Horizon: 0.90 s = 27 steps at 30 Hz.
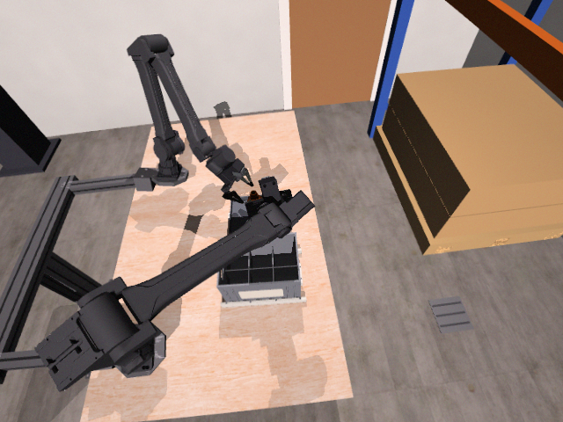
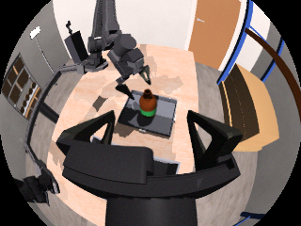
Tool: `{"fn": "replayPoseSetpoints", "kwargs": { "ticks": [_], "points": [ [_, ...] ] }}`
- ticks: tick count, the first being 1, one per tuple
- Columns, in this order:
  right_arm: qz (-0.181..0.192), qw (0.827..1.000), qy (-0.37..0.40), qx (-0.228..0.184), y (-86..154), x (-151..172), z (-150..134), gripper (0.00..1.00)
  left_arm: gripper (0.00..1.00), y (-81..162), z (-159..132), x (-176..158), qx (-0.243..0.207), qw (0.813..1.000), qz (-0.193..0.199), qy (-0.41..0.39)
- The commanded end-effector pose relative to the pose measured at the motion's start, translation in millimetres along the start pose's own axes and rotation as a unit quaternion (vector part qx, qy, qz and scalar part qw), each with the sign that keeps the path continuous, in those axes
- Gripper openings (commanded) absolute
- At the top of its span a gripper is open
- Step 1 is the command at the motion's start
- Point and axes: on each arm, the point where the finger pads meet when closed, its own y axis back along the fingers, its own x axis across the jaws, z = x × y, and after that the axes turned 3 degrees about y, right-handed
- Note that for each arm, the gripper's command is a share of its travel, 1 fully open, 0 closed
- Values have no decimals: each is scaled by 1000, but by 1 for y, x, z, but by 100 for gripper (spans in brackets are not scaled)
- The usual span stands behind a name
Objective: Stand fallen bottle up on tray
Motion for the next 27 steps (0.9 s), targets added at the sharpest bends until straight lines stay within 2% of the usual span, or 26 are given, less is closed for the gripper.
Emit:
{"fn": "replayPoseSetpoints", "kwargs": {
  "ticks": [1,6,8,9,12,21,25,27],
  "points": [
    [1,1000,6,-1,-2,-2,1,100,100,13,-5,-4,2,1000,-4,0],
    [1,1000,6,-1,-2,-2,1,100,100,45,-6,-4,2,1000,-3,-1],
    [1,1000,6,-1,-2,-2,1,100,100,61,4,-4,-6,1000,-3,2],
    [1,1000,6,-1,-2,-2,1,100,100,67,18,-4,-17,1000,-3,7],
    [1,1000,6,-1,-2,-2,1,100,100,64,28,-6,-23,1000,-1,3],
    [1,1000,6,-1,-2,-2,1,100,100,61,31,2,-23,1000,6,11],
    [1,1000,6,-1,-2,-2,1,100,100,61,31,2,-23,1000,6,11],
    [1,1000,6,-1,-2,-2,1,100,100,61,20,-2,-16,1000,2,5]
  ]
}}
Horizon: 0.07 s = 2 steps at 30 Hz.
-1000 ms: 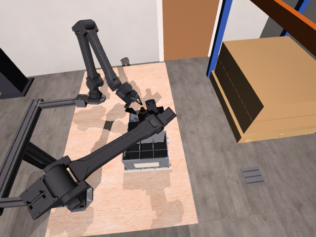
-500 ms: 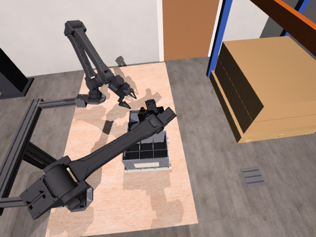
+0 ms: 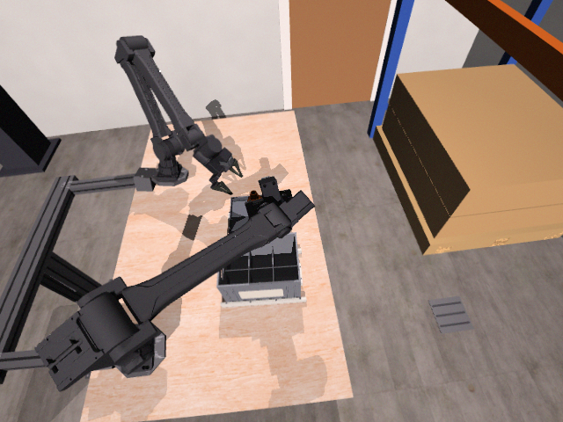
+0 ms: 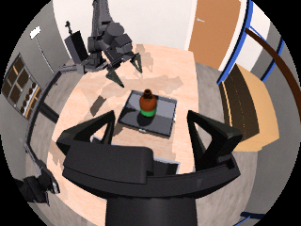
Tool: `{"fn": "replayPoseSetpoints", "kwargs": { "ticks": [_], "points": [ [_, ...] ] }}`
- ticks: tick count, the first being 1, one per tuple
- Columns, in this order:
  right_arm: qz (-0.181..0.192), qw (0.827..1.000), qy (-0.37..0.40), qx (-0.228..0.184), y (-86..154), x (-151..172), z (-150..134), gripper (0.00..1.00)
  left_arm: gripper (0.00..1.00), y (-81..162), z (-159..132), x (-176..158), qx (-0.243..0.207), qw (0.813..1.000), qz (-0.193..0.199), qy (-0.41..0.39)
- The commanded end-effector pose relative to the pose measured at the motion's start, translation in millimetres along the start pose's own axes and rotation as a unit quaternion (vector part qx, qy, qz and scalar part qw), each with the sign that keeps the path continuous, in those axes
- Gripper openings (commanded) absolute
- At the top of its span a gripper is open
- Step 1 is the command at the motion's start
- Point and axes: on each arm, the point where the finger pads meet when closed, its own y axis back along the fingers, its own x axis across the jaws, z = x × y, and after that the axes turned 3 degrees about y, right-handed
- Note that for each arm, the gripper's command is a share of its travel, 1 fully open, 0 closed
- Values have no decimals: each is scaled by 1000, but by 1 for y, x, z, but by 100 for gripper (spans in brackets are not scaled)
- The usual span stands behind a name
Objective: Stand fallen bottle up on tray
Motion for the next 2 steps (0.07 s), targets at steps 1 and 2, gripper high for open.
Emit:
{"fn": "replayPoseSetpoints", "kwargs": {
  "ticks": [1,2],
  "points": [
    [1,1000,6,-1,-2,-2,1,100,100,1,19,1,-14,1000,1,11],
    [1,1000,6,-1,-2,-2,1,100,100,1,19,1,-14,1000,1,11]
  ]
}}
